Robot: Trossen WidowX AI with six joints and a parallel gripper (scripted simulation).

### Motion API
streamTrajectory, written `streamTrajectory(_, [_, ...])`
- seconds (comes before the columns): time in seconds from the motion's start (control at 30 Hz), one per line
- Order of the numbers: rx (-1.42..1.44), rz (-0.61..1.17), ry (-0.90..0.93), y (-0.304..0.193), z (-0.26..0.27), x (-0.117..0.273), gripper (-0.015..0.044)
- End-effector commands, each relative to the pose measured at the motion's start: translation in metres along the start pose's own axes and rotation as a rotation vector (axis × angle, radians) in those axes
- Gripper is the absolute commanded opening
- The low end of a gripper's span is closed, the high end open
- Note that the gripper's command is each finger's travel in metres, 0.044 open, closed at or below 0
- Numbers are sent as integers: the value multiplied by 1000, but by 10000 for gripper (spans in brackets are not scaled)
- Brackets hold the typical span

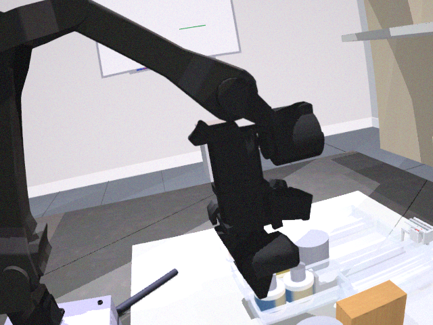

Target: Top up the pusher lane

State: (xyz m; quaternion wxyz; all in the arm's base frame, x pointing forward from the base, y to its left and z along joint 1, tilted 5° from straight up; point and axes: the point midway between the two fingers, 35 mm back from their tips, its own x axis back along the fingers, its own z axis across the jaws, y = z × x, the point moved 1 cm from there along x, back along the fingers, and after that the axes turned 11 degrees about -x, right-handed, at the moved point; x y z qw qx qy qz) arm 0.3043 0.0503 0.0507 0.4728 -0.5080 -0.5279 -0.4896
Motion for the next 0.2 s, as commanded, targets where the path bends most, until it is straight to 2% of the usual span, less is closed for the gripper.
streamTrajectory(0.0, [-2, 8, -2, -15, -3, -1, 306])
streamTrajectory(0.17, [-2, 10, -3, -32, -6, -2, 306])
